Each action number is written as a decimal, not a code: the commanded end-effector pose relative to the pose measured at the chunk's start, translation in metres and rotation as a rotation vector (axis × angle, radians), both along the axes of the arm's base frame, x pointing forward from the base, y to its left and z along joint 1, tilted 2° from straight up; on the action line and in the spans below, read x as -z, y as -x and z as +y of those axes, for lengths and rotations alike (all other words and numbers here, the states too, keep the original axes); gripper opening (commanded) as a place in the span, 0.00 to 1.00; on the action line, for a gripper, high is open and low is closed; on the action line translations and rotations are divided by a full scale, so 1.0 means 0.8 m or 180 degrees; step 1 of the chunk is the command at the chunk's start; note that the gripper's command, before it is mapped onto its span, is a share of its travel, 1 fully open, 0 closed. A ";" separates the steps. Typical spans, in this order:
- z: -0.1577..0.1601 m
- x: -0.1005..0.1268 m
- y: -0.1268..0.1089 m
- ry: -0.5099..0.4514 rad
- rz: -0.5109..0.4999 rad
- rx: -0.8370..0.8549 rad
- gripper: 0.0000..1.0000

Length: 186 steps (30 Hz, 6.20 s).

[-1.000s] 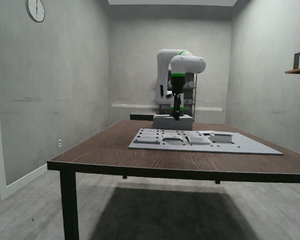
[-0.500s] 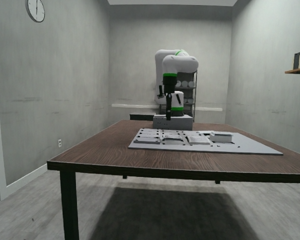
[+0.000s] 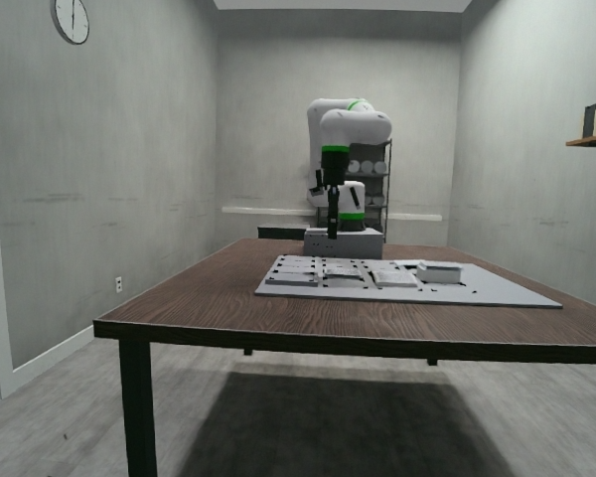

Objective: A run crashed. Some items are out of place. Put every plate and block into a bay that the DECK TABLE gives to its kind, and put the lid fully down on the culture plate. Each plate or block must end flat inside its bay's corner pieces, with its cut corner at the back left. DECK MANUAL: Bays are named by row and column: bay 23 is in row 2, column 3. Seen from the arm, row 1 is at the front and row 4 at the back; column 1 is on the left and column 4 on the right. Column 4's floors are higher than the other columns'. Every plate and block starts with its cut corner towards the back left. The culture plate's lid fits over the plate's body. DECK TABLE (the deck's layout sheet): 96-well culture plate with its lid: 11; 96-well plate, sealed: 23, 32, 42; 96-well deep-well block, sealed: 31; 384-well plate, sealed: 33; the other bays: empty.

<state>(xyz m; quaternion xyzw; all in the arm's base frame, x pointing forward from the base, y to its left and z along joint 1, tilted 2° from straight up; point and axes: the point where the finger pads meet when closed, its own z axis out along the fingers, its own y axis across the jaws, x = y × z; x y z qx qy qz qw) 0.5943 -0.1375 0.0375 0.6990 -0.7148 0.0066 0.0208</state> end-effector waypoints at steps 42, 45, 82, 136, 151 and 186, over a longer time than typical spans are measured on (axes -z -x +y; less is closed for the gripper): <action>0.037 0.001 -0.026 0.0001 -0.0006 -0.0001 1.00; 0.049 0.001 -0.035 0.0001 -0.0006 -0.0001 1.00; 0.185 0.008 -0.128 0.0001 -0.0007 0.0000 1.00; 0.202 0.009 -0.139 0.0001 -0.0007 0.0000 1.00; 0.234 0.018 -0.083 0.0000 -0.0006 -0.0004 0.70; 0.308 0.038 0.046 0.0000 -0.0005 -0.0004 0.70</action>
